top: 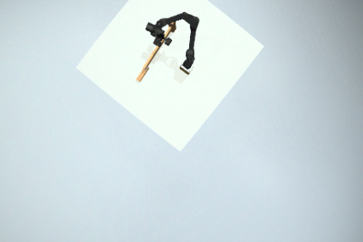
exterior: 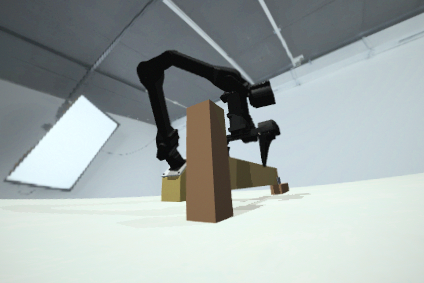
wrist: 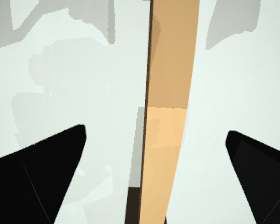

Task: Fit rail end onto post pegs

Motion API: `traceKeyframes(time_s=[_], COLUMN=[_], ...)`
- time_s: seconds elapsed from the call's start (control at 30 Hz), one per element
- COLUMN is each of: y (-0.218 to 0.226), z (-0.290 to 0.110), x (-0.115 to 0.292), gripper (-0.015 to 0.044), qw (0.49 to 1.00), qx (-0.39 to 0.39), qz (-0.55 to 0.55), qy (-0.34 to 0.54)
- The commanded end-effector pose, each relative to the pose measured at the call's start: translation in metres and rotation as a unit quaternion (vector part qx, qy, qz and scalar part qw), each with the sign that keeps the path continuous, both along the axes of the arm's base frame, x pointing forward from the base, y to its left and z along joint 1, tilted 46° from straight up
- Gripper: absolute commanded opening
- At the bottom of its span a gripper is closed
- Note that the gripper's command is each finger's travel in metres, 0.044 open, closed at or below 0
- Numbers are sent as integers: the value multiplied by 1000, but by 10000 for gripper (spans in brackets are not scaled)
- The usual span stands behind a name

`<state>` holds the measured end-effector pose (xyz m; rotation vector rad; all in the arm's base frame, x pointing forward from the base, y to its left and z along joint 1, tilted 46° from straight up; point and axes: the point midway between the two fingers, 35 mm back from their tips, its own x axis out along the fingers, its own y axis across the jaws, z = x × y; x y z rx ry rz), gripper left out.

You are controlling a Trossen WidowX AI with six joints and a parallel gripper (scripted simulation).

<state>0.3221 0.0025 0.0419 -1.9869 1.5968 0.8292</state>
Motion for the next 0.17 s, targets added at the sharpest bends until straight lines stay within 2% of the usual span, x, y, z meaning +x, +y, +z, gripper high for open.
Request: traceKeyframes(time_s=[0.0,0.13], y=[1,1], z=[1,1], x=[1,1], gripper=[440,440], qw=[1000,1000], qx=[1,1], qz=[-1,-1], qy=[-2,-2])
